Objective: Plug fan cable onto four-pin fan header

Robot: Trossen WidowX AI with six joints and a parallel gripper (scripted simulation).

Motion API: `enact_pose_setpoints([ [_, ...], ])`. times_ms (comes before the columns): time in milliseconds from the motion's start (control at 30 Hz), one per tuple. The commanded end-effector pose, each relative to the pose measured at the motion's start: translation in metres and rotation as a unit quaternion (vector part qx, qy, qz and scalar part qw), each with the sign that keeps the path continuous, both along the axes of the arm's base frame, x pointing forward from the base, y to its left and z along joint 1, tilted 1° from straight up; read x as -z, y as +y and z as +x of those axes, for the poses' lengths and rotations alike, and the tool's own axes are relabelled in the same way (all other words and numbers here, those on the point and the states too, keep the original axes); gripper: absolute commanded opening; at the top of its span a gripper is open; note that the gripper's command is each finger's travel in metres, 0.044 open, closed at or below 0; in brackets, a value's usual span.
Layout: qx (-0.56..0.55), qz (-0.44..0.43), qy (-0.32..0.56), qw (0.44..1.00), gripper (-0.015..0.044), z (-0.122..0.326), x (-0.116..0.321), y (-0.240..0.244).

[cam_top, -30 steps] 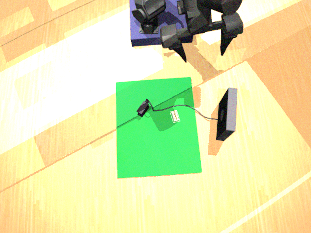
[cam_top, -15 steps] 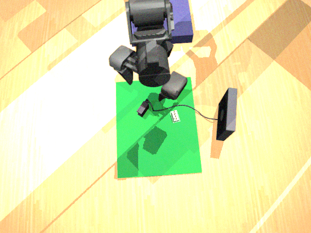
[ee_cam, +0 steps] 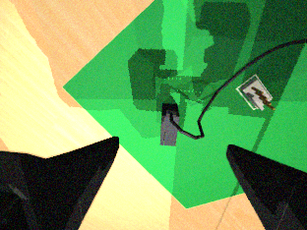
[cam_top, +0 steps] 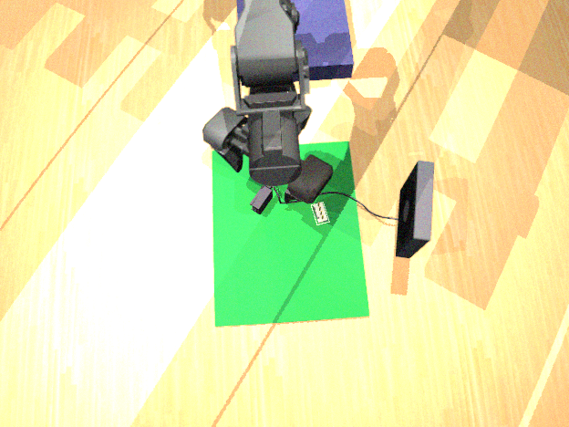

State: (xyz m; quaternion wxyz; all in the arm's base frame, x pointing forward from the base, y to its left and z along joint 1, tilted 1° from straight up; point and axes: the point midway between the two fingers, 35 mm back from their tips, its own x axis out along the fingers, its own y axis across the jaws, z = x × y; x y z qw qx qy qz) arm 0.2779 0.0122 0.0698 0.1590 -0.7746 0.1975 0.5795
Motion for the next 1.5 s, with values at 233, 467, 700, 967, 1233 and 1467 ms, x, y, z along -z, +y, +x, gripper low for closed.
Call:
enact_pose_setpoints([
  [233, 0.000, -0.003, -0.002, 1.000, 0.0440, 0.001, 0.016, -0.001],
  [467, 0.000, -0.003, -0.002, 1.000, 0.0440, 0.002, 0.028, -0.001],
  [700, 0.000, -0.003, -0.002, 1.000, 0.0440, 0.002, 0.039, -0.001],
  [967, 0.000, -0.003, -0.001, 1.000, 0.0440, 0.001, 0.046, -0.002],
  [1233, 0.000, -0.003, -0.001, 1.000, 0.0440, 0.001, 0.046, -0.002],
  [1467, 0.000, -0.003, -0.001, 1.000, 0.0440, 0.001, 0.046, -0.002],
])
